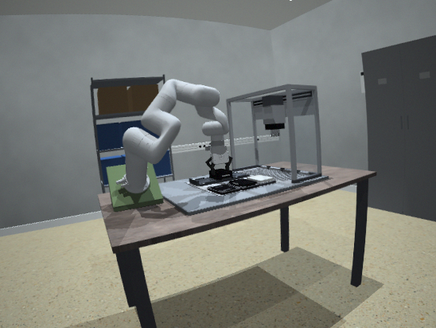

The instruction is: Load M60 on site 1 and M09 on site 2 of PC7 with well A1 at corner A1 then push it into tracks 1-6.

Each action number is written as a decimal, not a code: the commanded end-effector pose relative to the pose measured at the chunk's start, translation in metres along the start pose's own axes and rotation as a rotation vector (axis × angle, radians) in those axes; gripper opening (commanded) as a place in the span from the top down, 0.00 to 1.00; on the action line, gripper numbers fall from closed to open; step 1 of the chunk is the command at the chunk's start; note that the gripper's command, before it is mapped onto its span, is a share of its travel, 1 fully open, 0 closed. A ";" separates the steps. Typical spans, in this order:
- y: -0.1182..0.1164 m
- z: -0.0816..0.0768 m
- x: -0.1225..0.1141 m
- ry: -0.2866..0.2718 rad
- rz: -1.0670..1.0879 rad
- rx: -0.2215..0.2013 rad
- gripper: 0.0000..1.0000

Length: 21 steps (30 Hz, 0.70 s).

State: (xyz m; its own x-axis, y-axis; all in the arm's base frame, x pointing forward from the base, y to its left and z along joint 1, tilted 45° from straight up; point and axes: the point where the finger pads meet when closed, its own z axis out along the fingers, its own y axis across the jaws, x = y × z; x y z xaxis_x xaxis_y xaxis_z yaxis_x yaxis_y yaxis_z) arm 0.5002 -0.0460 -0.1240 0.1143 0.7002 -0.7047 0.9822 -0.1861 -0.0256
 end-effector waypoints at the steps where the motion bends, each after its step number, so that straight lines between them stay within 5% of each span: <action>1: 0.001 -0.006 0.001 0.004 0.000 -0.005 0.00; 21: 0.001 -0.036 0.001 0.004 0.000 -0.005 0.00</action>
State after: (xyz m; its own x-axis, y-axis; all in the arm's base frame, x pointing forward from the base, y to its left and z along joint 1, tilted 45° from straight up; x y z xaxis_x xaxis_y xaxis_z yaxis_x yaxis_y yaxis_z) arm 0.5043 -0.0271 -0.1046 0.1143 0.7003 -0.7046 0.9822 -0.1861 -0.0256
